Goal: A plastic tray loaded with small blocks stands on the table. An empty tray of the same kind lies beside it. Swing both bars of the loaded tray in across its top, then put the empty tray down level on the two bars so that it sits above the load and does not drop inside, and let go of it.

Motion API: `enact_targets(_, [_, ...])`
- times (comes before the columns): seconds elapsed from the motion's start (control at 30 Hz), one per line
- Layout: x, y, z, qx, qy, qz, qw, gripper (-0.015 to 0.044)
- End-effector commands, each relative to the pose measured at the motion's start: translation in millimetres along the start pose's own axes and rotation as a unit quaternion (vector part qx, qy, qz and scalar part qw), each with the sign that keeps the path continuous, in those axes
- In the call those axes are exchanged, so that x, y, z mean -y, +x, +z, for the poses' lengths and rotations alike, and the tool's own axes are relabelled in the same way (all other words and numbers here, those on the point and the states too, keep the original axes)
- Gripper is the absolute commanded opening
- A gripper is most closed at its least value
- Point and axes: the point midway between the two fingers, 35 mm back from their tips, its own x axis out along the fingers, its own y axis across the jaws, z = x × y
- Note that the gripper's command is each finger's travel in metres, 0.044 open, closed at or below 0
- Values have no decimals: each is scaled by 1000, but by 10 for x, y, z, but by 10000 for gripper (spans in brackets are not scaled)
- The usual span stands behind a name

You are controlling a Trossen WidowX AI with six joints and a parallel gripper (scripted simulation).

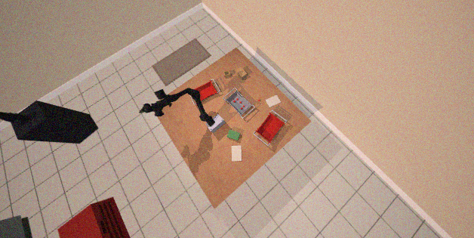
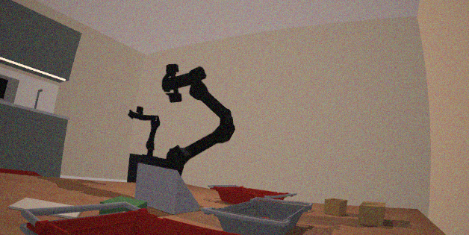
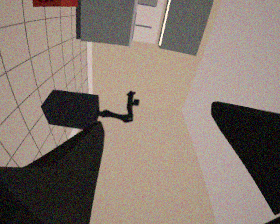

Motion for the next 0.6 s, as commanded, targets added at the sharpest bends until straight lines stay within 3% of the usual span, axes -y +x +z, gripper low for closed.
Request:
enact_targets(0.0, [0, 0, 0, 0, 0, 0, 1000, 374])
enact_targets(0.37, [213, -69, 198, 36, 19, -37, 998, 86])
enact_targets(0.57, [783, -422, 713, 139, 68, -131, 979, 86])
